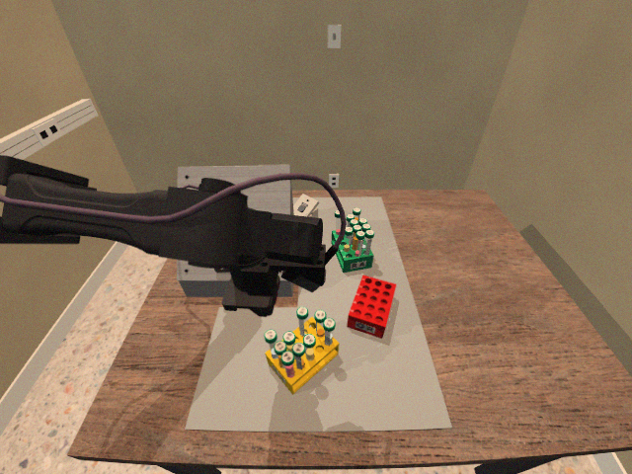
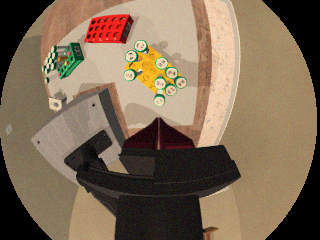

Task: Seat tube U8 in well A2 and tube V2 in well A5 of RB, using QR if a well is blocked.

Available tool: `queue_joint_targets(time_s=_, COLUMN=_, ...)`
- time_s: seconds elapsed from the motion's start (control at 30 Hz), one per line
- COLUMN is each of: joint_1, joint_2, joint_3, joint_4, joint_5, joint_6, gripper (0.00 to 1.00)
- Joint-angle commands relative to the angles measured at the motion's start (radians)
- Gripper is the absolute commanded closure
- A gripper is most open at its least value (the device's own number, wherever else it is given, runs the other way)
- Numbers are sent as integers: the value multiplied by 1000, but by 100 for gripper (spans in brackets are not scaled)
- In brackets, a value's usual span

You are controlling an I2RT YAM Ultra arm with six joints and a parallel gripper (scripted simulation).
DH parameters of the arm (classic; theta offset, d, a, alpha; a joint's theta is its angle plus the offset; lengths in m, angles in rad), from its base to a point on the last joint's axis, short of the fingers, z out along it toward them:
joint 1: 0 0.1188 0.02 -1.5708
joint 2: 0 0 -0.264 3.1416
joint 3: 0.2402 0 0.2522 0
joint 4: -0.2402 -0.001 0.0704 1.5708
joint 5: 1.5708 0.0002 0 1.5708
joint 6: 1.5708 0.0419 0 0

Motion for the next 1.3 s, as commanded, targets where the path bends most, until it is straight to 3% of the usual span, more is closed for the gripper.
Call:
queue_joint_targets(time_s=0.0, joint_1=47, joint_2=42, joint_3=-25, joint_4=-7, joint_5=9, joint_6=188, gripper=100)
queue_joint_targets(time_s=0.13, joint_1=91, joint_2=85, joint_3=-36, joint_4=8, joint_5=8, joint_6=361, gripper=100)
queue_joint_targets(time_s=0.3, joint_1=151, joint_2=160, joint_3=-45, joint_4=35, joint_5=19, joint_6=470, gripper=100)
queue_joint_targets(time_s=0.4, joint_1=162, joint_2=183, joint_3=-13, joint_4=27, joint_5=23, joint_6=495, gripper=100)
queue_joint_targets(time_s=0.57, joint_1=204, joint_2=242, joint_3=-50, joint_4=55, joint_5=24, joint_6=561, gripper=100)
queue_joint_targets(time_s=1.0, joint_1=274, joint_2=381, joint_3=-48, joint_4=112, joint_5=14, joint_6=667, gripper=100)
queue_joint_targets(time_s=1.27, joint_1=316, joint_2=479, joint_3=6, joint_4=156, joint_5=-4, joint_6=727, gripper=100)
